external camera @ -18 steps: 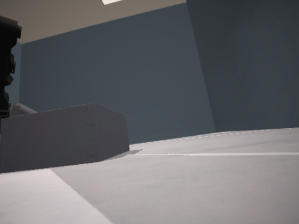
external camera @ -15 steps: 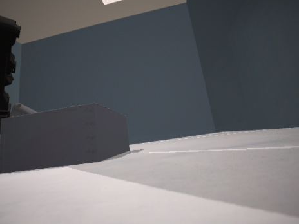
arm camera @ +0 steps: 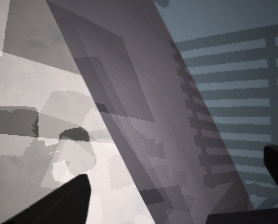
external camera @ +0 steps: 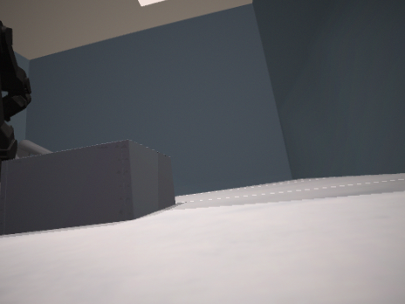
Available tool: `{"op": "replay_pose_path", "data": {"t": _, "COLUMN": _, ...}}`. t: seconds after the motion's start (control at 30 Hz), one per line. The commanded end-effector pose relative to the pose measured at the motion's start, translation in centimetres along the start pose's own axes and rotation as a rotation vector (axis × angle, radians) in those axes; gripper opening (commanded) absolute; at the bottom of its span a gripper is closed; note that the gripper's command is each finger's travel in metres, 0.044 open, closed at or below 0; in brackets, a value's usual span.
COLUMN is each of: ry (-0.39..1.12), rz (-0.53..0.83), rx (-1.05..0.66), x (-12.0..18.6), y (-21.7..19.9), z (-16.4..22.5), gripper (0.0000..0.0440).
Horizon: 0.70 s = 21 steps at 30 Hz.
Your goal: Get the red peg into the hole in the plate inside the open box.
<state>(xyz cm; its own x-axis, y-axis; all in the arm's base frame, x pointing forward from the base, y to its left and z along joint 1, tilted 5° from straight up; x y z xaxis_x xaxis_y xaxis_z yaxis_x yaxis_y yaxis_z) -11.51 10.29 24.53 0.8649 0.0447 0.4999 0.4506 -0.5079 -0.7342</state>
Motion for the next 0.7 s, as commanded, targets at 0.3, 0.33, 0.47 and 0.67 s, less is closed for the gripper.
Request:
{"op": "replay_pose_path", "data": {"t": 0.3, "ry": 0.191, "rz": 0.074, "rx": -0.368, "x": 1.8, "y": -0.8, "z": 2.2, "gripper": 0.0440}}
{"op": "replay_pose_path", "data": {"t": 0.33, "ry": 0.205, "rz": 0.082, "rx": -0.398, "x": 2.0, "y": -0.8, "z": 2.3, "gripper": 0.0440}}
{"op": "replay_pose_path", "data": {"t": 0.47, "ry": 0.261, "rz": 0.116, "rx": -0.523, "x": 2.6, "y": -0.9, "z": 3.0, "gripper": 0.0440}}
{"op": "replay_pose_path", "data": {"t": 0.67, "ry": 0.338, "rz": 0.173, "rx": -0.709, "x": 3.6, "y": -0.9, "z": 3.9, "gripper": 0.0440}}
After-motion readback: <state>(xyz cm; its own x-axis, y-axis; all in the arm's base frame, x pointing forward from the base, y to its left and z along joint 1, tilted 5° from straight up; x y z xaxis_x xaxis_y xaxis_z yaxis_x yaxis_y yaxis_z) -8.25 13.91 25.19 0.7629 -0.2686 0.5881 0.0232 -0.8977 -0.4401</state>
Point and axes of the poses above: the point midway between the two fingers, 35 mm back from their tips, its own x axis back along the fingers, its own y axis across the jaws, z = x × y, the point moved 9 cm from there along x, back along the fingers, and after that the axes turned 13 degrees about -x, right-handed, at the moved point
